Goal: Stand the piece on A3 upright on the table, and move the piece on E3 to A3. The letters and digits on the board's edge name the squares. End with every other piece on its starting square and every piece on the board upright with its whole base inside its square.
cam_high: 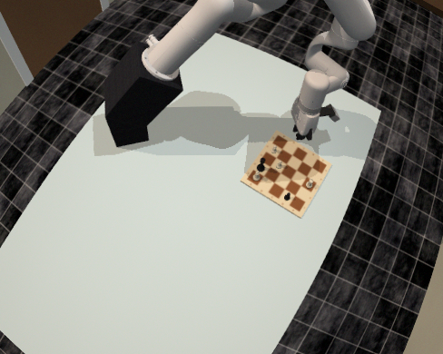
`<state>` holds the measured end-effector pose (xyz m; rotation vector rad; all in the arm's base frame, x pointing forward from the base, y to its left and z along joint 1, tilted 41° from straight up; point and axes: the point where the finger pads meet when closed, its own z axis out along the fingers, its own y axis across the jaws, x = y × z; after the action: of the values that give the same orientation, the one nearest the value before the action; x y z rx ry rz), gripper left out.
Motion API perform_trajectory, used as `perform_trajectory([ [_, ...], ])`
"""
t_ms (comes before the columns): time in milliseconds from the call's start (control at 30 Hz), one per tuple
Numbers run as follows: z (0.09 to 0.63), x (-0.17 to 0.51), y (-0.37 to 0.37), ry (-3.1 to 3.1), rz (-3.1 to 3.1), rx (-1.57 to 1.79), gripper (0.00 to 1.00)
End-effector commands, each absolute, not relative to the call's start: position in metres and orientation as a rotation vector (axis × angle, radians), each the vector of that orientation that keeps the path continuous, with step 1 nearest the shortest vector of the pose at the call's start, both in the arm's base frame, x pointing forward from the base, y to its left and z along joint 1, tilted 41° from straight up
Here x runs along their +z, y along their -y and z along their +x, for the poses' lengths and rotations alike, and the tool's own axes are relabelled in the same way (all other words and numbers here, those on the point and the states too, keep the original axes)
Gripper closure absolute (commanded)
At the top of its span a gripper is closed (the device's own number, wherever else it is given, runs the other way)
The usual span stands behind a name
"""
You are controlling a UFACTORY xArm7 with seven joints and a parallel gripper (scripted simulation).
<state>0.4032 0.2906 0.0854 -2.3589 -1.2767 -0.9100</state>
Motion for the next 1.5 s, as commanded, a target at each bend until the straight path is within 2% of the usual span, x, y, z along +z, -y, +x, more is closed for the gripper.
perform_trajectory([
  [0,0.404,0.086,-0.290,1.276,-2.360,-0.912,0.73],
  [33,0.404,0.086,-0.290,1.276,-2.360,-0.912,0.66],
  [1467,0.387,0.118,-0.268,1.276,-2.359,-0.913,0.66],
])
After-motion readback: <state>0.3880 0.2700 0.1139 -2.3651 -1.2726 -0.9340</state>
